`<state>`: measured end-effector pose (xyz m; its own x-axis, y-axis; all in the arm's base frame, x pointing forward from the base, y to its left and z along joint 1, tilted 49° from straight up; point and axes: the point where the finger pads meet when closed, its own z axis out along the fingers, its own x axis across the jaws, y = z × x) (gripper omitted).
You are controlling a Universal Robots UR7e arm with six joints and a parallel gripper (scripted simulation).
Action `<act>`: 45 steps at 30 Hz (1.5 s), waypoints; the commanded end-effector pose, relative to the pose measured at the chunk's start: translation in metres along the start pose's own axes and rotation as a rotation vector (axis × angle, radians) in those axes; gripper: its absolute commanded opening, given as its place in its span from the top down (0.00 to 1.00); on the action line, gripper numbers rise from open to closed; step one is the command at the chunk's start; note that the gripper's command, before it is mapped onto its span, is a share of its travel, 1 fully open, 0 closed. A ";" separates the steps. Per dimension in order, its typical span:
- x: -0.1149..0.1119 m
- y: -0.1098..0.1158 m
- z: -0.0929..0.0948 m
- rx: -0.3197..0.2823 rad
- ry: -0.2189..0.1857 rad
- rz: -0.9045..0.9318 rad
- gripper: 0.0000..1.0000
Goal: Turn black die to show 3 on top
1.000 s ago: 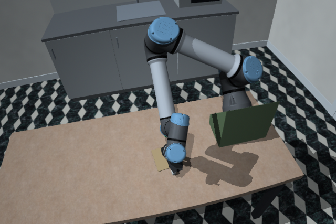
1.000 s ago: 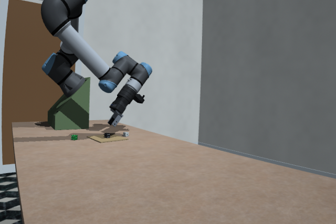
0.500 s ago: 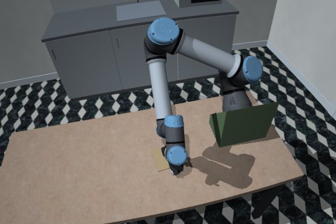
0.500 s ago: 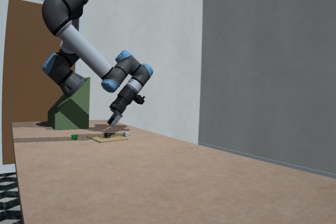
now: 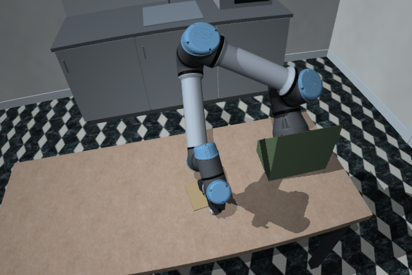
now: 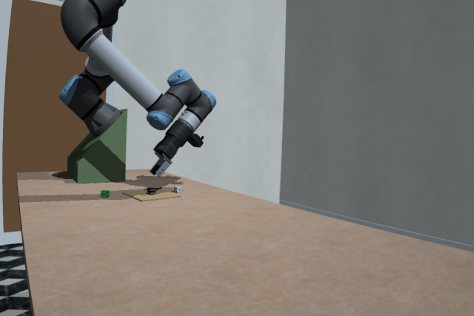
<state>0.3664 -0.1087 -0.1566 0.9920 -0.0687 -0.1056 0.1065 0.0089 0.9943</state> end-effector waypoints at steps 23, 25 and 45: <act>0.004 0.015 -0.001 -0.051 0.029 0.002 0.30; 0.004 0.015 -0.001 -0.052 0.030 0.002 0.30; 0.006 0.021 -0.002 -0.060 0.040 0.002 0.30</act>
